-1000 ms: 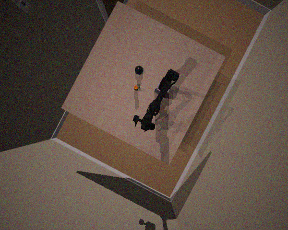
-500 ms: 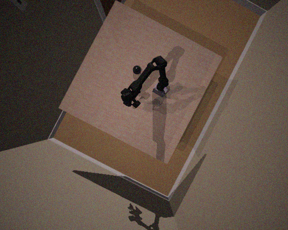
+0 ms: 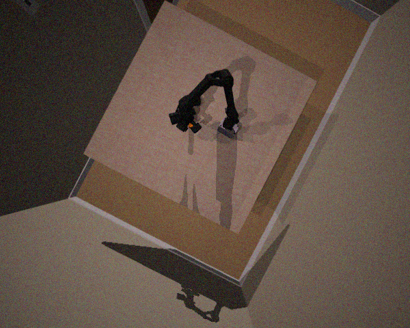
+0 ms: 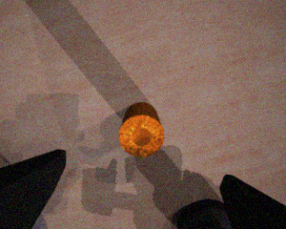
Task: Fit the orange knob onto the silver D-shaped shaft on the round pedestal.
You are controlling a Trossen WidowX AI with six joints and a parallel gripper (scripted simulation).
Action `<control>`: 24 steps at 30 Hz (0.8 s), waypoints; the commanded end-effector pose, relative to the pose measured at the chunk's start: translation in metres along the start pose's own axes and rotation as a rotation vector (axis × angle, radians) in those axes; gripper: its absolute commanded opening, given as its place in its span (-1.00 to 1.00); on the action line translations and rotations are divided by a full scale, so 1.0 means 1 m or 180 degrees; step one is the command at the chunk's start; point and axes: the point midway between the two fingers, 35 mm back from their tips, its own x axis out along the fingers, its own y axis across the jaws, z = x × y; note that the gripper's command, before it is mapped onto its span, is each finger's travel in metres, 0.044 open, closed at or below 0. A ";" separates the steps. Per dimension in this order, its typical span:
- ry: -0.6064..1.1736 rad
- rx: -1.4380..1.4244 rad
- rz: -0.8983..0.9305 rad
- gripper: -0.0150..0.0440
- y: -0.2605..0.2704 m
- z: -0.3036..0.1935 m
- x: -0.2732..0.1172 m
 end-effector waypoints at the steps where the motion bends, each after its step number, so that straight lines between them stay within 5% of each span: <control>1: 0.0056 -0.0016 0.0006 1.00 0.000 -0.005 0.027; 24: 0.0056 -0.0015 0.0005 1.00 -0.001 -0.004 0.067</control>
